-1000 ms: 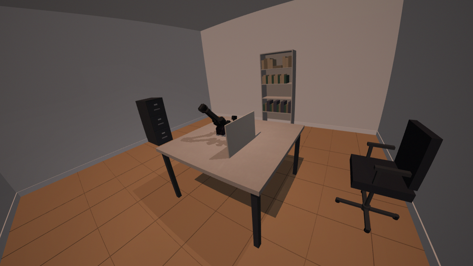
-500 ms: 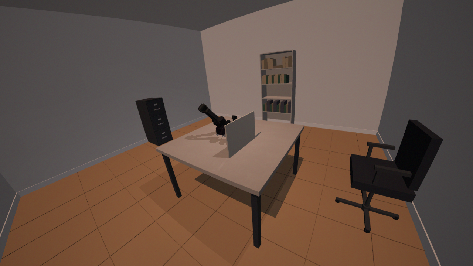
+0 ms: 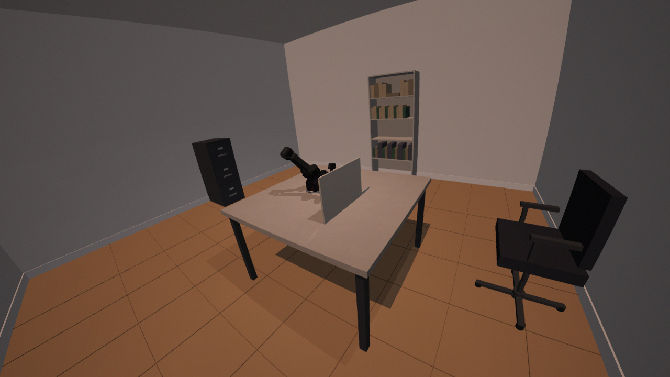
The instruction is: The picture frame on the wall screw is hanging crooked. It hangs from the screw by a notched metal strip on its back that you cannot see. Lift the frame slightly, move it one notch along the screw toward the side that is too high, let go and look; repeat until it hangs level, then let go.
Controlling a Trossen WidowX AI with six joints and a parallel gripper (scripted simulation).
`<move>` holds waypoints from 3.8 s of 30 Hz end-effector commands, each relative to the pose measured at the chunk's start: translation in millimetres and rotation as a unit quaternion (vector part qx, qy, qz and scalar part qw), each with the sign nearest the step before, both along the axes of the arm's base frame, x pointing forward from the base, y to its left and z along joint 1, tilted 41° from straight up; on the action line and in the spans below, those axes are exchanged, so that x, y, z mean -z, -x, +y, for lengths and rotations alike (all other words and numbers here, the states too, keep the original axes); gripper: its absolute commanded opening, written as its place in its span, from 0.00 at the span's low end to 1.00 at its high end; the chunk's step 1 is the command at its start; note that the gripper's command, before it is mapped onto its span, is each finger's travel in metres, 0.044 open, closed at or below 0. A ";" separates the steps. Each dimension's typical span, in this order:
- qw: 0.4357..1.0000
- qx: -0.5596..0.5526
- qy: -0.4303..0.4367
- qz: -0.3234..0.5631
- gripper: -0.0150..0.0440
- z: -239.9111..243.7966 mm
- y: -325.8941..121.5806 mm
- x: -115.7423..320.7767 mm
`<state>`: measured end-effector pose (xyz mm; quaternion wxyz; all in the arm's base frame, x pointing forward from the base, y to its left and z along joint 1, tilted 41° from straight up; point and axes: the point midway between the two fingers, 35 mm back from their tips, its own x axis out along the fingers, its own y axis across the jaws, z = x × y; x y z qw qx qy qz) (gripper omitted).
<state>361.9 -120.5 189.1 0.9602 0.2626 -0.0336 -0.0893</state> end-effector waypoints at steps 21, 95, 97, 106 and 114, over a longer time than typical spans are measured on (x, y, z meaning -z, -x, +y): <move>1.000 -0.006 0.000 -0.003 0.25 2.7 -0.8 -2.4; 1.000 -0.006 0.000 -0.003 0.25 -6.2 0.8 -5.0; 1.000 -0.003 0.001 -0.002 0.25 -6.6 0.9 -4.9; 1.000 -0.003 -0.001 -0.002 0.25 -7.1 0.9 -4.6; 1.000 -0.003 -0.002 -0.002 0.25 -7.1 0.9 -4.6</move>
